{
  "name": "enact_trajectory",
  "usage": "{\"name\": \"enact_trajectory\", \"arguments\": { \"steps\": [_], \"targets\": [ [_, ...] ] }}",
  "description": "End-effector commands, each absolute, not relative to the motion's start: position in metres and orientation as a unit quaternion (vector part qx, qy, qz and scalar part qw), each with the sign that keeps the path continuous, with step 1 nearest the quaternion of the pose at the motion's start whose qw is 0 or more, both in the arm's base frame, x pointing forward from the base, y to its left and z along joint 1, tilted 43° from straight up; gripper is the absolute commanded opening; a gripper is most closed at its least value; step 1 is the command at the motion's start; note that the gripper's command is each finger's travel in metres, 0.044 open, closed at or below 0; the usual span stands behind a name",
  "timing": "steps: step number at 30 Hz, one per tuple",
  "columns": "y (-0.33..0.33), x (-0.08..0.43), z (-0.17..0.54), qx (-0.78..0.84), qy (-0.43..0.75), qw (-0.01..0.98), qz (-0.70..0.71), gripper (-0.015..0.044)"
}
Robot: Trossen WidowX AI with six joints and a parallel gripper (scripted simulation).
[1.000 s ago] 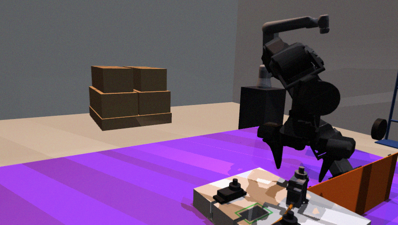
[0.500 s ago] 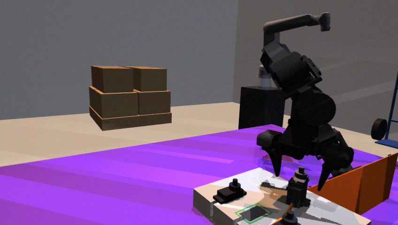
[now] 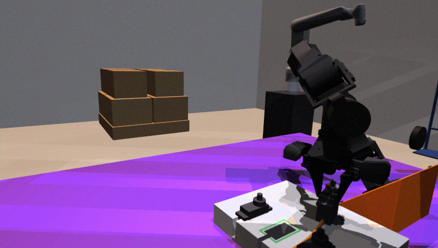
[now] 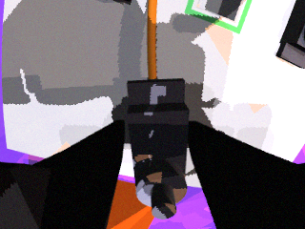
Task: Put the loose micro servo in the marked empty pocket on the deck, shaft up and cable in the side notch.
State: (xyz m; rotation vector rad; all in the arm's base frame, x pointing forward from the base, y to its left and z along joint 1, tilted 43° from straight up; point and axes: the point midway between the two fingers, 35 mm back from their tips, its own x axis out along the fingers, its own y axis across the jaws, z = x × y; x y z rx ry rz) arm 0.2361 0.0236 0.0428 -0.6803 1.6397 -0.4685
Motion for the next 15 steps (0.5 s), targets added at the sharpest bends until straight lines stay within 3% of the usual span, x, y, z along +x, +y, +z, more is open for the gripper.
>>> {"name": "enact_trajectory", "arguments": {
  "steps": [1,5,8,15],
  "targets": [
    [0.023,0.237,0.043,-0.296,0.708,0.609,-0.203,0.0105],
    [0.023,0.237,0.043,-0.296,0.708,0.609,-0.203,0.0078],
    [0.026,0.238,0.046,-0.296,0.708,0.609,-0.202,0.0000],
    [0.041,0.238,0.066,-0.296,0.708,0.608,-0.202,0.0000]
  ]
}}
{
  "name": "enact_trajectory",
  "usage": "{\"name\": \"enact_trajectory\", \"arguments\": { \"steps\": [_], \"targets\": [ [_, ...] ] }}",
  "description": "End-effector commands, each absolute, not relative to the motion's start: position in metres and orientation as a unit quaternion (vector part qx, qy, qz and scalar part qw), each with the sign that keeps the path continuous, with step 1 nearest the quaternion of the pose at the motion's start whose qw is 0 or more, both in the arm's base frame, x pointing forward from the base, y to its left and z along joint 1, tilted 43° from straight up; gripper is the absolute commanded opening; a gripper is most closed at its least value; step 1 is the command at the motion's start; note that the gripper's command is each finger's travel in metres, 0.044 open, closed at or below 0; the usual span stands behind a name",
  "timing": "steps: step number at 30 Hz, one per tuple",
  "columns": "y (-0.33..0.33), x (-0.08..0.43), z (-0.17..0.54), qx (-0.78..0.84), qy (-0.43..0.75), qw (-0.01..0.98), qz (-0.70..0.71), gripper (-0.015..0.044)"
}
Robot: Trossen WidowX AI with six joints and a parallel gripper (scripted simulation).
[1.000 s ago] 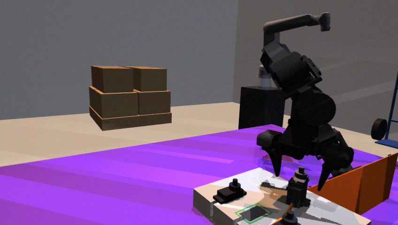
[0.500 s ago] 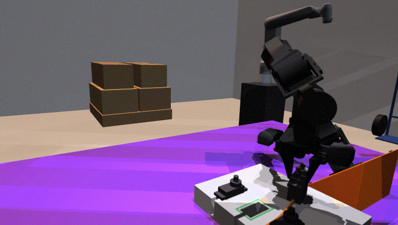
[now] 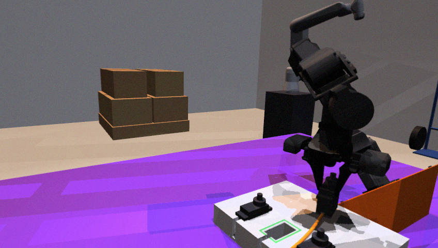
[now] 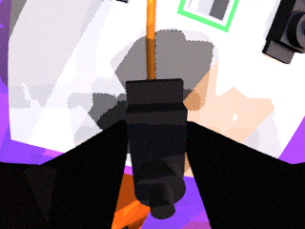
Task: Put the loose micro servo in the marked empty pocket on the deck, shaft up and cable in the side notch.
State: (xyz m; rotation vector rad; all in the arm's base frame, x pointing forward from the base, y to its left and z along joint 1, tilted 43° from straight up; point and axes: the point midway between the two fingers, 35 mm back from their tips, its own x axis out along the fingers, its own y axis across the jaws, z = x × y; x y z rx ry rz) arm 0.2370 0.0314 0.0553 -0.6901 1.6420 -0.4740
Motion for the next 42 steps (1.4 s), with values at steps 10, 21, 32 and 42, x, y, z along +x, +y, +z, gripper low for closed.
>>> {"name": "enact_trajectory", "arguments": {
  "steps": [10,21,32,42],
  "targets": [
    [0.040,0.240,0.068,-0.296,0.708,0.608,-0.202,0.0000],
    [0.026,0.247,0.080,-0.297,0.708,0.608,-0.203,0.0000],
    [0.023,0.247,0.082,-0.249,0.690,0.629,-0.256,0.0000],
    [0.023,0.251,0.082,-0.234,0.684,0.635,-0.272,0.0000]
  ]
}}
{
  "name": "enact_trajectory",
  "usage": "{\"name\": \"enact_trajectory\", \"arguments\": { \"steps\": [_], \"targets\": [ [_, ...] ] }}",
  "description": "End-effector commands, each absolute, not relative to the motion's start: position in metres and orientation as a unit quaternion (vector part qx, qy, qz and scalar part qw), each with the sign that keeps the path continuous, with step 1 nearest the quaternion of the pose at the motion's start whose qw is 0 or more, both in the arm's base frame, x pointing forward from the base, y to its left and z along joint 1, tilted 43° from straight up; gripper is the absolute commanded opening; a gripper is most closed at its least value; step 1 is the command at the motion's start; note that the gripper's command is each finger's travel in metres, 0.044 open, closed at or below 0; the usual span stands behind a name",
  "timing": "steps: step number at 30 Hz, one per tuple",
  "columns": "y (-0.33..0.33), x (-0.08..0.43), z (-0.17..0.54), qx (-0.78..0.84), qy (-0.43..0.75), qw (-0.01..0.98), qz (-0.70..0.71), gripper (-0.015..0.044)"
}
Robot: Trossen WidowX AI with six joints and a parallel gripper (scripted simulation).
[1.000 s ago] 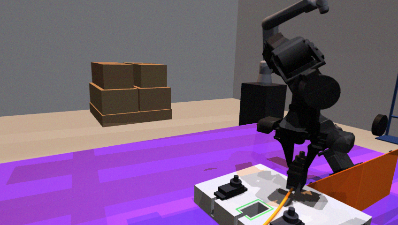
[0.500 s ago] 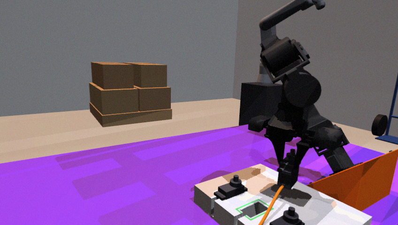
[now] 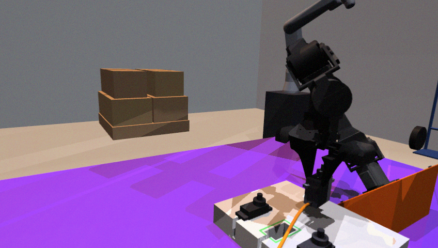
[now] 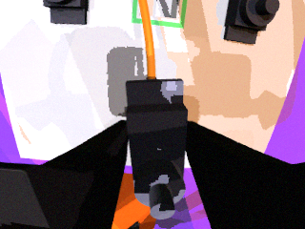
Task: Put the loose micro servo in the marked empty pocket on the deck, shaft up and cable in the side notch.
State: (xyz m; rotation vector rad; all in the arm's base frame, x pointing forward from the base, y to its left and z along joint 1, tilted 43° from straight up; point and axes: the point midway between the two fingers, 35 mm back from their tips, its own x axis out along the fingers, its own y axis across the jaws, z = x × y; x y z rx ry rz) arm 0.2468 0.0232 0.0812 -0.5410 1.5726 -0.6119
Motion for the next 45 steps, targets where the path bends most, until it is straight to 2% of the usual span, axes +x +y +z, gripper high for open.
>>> {"name": "enact_trajectory", "arguments": {
  "steps": [1,29,45],
  "targets": [
    [0.023,0.253,0.082,-0.234,0.684,0.635,-0.272,0.0000],
    [0.012,0.353,0.082,-0.223,0.677,0.641,-0.284,0.0000],
    [0.001,0.354,0.070,-0.222,0.676,0.642,-0.287,0.0000]
  ]
}}
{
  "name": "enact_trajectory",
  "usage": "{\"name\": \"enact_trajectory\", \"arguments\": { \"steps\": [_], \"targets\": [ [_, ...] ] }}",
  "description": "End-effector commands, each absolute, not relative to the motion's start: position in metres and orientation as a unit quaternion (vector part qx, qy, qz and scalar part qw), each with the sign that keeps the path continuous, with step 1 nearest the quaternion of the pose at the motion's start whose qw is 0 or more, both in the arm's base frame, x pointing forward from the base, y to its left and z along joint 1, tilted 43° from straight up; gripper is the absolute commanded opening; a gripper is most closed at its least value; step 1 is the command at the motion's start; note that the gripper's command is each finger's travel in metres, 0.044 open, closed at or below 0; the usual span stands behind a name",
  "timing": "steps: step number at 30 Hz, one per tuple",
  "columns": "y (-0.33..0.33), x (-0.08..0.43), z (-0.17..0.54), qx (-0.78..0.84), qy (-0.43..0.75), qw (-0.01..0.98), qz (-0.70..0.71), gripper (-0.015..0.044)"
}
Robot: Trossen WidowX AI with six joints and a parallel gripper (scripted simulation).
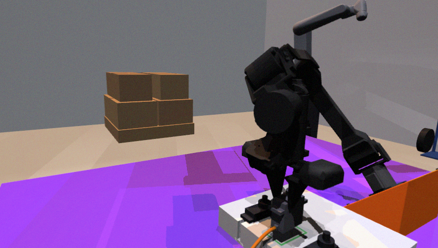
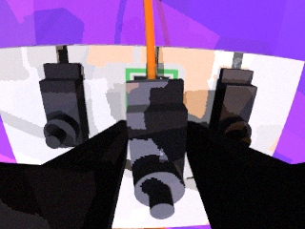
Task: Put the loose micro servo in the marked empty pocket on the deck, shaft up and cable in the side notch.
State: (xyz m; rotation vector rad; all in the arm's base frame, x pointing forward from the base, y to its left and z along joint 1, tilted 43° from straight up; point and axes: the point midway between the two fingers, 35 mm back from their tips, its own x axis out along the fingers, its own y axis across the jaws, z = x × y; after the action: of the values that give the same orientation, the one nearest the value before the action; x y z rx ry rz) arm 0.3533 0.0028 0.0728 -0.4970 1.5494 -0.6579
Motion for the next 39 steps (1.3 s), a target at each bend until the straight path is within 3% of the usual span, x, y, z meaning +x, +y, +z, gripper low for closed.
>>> {"name": "enact_trajectory", "arguments": {
  "steps": [1,39],
  "targets": [
    [0.0004,0.3537,0.0685,-0.222,0.676,0.642,-0.287,0.0000],
    [-0.0073,0.3526,0.0601,-0.200,0.666,0.649,-0.309,0.0000]
  ]
}}
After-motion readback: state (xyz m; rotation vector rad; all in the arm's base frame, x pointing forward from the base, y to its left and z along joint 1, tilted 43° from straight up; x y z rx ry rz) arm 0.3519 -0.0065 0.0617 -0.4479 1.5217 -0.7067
